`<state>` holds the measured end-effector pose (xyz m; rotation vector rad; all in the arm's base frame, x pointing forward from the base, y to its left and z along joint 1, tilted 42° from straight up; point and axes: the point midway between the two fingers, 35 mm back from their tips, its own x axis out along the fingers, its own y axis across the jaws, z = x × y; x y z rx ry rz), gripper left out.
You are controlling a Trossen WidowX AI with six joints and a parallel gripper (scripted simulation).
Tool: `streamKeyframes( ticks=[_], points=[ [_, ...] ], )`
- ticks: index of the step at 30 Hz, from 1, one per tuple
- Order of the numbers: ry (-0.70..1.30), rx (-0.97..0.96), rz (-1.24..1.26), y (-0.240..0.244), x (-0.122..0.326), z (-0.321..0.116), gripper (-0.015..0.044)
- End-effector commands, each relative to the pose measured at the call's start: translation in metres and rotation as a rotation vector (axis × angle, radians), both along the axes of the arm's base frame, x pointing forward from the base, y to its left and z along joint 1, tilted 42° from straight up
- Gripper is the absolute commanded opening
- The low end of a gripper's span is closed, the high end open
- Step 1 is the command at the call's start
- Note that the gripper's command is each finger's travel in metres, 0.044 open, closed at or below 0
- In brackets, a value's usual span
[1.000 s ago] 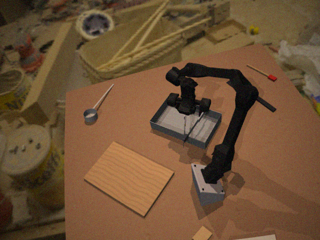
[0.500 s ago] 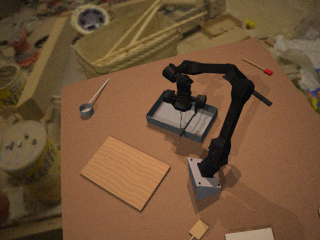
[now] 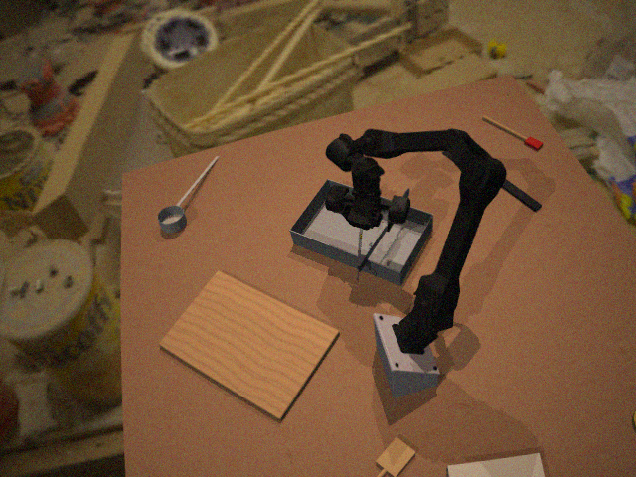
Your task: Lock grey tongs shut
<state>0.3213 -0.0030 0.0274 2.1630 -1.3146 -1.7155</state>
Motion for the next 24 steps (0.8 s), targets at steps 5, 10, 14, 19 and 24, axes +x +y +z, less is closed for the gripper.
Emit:
streamKeyframes(
  ticks=[5,10,14,19,24],
  points=[
    [0.007,-0.007,0.007,-0.008,-0.001,-0.01,0.044],
    [0.006,-0.007,0.007,-0.014,-0.001,-0.016,0.044],
    [0.006,-0.008,0.007,-0.018,-0.002,-0.021,0.044],
    [0.006,-0.009,0.006,-0.024,-0.002,-0.027,0.044],
    [0.006,-0.01,0.006,-0.03,-0.003,-0.033,0.044]
  ],
)
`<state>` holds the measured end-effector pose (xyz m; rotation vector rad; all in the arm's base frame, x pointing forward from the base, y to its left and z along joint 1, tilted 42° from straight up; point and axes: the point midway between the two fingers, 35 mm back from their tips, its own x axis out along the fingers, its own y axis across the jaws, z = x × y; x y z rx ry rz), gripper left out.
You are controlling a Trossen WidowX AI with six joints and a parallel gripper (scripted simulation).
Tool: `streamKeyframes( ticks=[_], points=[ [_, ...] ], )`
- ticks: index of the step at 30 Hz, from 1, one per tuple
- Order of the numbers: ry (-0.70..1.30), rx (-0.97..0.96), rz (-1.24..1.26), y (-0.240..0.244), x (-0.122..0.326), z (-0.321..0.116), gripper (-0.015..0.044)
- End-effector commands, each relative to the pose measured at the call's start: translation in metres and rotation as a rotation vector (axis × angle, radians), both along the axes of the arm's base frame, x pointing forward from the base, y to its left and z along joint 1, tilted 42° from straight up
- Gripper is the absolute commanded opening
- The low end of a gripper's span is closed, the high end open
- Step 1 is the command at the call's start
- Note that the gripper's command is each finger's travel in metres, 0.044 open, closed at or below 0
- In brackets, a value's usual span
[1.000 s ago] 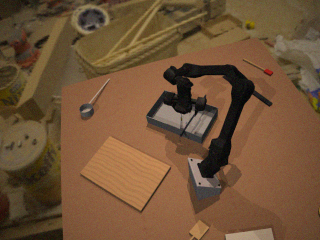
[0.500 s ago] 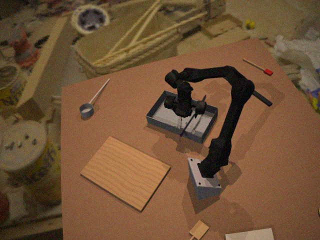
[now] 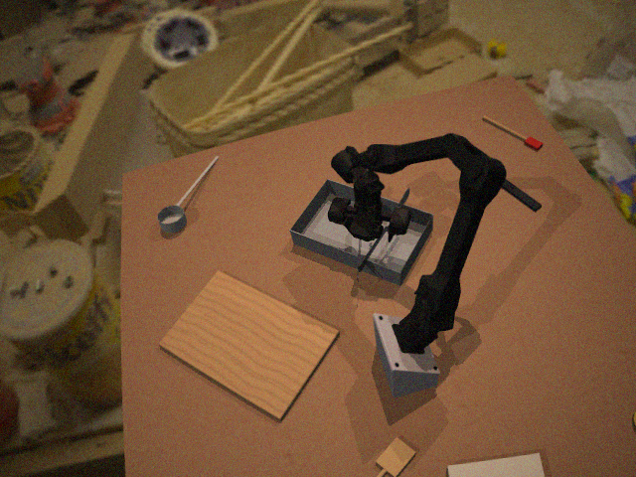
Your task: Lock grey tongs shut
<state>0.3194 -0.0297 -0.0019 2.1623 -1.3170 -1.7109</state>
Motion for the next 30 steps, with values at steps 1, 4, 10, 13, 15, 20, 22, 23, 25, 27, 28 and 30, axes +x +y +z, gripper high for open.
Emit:
streamKeyframes(
  ticks=[1,4,10,13,15,20,22,23,25,27,28,30],
  points=[
    [0.008,-0.007,0.006,-0.0042,-0.0017,-0.0046,0.044],
    [0.008,-0.008,0.006,-0.0076,-0.0025,-0.0081,0.044],
    [0.001,-0.002,-0.001,-0.009,-0.002,-0.0091,0.0387],
    [0.001,-0.002,-0.001,-0.009,-0.002,-0.0091,0.0348],
    [0.001,-0.002,-0.001,-0.009,-0.002,-0.0091,0.0335],
    [0.001,-0.002,-0.001,-0.009,-0.002,-0.0091,0.0301],
    [0.001,-0.002,-0.001,-0.009,-0.002,-0.0091,0.0288],
    [0.001,-0.002,-0.001,-0.009,-0.002,-0.0091,0.0281],
    [0.001,-0.002,-0.001,-0.009,-0.002,-0.0091,0.0268],
    [0.001,-0.002,-0.001,-0.009,-0.002,-0.0091,0.0255],
    [0.001,-0.002,-0.001,-0.009,-0.002,-0.0091,0.0248],
    [0.001,-0.002,-0.001,-0.009,-0.002,-0.0091,0.0235]
  ],
)
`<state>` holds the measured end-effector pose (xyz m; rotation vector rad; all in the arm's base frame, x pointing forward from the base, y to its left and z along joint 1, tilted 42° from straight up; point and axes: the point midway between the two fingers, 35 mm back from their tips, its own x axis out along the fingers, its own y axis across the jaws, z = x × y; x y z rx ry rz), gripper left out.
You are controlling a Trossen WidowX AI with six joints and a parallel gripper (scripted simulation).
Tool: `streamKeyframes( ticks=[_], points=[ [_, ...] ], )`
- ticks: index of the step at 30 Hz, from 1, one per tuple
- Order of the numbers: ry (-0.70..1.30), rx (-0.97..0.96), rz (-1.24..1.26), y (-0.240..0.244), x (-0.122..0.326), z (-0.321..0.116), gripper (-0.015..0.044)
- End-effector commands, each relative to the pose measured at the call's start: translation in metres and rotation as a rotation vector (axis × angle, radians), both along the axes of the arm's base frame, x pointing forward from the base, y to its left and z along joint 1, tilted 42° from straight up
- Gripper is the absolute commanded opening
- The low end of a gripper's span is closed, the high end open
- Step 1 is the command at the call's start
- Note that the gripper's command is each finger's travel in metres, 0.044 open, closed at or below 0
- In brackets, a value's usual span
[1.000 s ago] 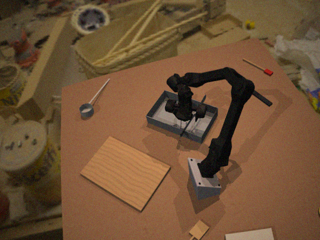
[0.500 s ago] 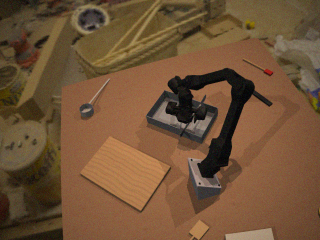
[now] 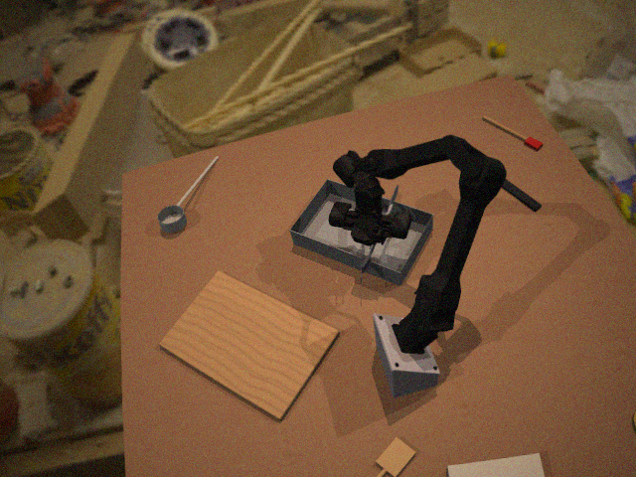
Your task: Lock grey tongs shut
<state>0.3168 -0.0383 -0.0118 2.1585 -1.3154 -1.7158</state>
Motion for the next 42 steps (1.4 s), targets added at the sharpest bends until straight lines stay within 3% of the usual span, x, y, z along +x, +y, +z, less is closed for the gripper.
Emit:
streamKeyframes(
  ticks=[1,32,38,42],
  points=[
    [-0.003,-0.004,-0.001,0.0,0.001,0.001,0.0228],
    [-0.003,-0.004,-0.001,0.0,0.001,0.001,0.0021],
    [-0.003,-0.003,0.0,0.002,0.001,0.003,-0.0136],
    [-0.001,0.001,0.003,0.026,0.006,0.026,-0.015]
  ],
)
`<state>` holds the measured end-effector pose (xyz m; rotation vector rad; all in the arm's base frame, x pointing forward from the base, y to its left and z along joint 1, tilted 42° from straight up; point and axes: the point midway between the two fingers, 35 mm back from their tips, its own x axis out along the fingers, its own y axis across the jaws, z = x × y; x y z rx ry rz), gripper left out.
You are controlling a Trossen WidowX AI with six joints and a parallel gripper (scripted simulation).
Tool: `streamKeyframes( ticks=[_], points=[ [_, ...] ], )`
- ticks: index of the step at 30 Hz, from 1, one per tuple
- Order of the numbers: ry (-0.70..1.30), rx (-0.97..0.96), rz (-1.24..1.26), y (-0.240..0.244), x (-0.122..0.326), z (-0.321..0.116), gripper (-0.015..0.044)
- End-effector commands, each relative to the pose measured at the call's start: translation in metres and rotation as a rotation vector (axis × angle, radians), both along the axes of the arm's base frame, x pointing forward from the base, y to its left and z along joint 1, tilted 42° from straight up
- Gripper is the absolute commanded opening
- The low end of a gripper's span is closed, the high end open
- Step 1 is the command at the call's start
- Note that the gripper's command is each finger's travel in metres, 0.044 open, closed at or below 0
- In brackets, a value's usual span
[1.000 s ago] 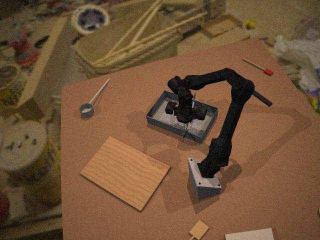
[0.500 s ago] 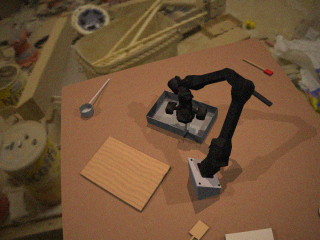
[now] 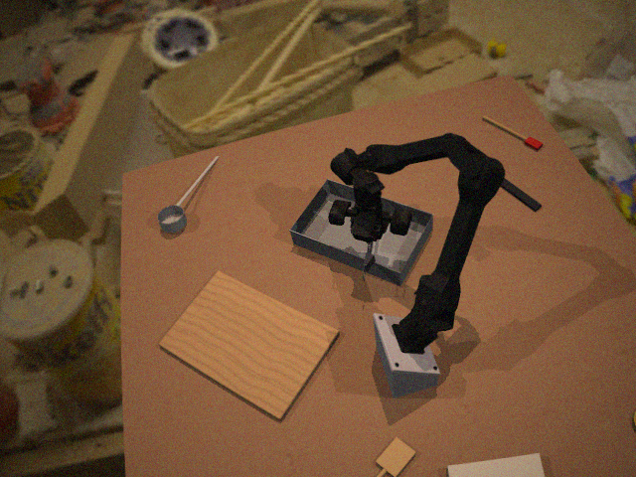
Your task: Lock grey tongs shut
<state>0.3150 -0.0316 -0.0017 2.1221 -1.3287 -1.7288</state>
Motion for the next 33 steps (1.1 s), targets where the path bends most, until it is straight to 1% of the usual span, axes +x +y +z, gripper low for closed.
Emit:
streamKeyframes(
  ticks=[1,5,7,19,33],
  points=[
    [-0.025,0.013,0.013,0.028,0.009,0.025,-0.015],
    [-0.02,0.008,0.016,0.071,0.004,0.075,-0.015],
    [-0.019,0.006,0.016,0.079,0.002,0.085,-0.015],
    [-0.002,0.002,0.032,0.081,0.003,0.08,-0.015],
    [0.149,0.021,0.215,0.15,0.007,0.029,-0.015]
  ],
)
